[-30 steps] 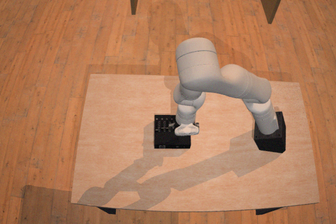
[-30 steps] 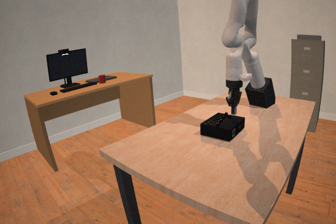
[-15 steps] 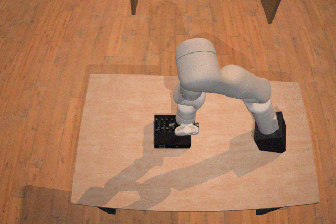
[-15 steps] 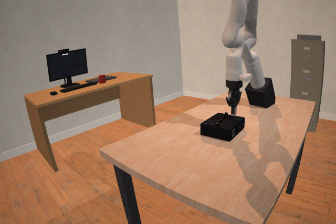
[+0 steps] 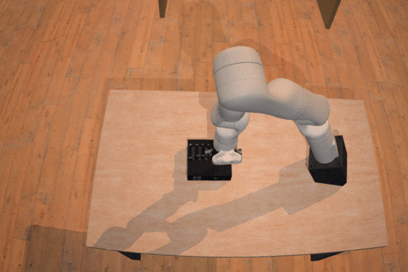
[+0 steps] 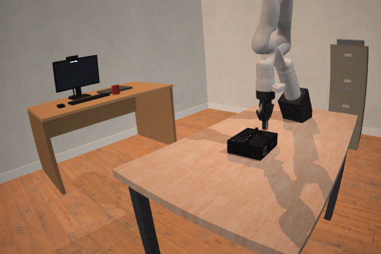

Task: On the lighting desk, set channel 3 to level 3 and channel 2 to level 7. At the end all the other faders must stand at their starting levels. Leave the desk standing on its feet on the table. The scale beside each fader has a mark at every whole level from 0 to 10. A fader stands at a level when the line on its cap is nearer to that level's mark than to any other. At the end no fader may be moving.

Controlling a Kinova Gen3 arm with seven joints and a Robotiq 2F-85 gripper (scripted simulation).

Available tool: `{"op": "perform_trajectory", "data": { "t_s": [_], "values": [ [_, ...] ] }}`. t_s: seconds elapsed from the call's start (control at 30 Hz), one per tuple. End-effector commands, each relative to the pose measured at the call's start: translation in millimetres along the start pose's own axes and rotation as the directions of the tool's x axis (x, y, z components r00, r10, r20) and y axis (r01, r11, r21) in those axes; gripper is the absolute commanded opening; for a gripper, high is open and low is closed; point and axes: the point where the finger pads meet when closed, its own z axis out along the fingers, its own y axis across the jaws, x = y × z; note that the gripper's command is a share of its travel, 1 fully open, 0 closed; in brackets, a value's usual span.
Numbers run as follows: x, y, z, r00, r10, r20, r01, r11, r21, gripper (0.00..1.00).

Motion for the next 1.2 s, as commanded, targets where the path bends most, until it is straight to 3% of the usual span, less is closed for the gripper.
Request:
{"op": "perform_trajectory", "data": {
  "t_s": [0.0,1.17],
  "values": [
    [0.1,0.1,-0.1,1.0,0.0,0.0,0.0,1.0,0.0,0.0],
    [0.1,0.1,11.1,1.0,0.0,0.0,0.0,1.0,0.0,0.0]
  ]
}}
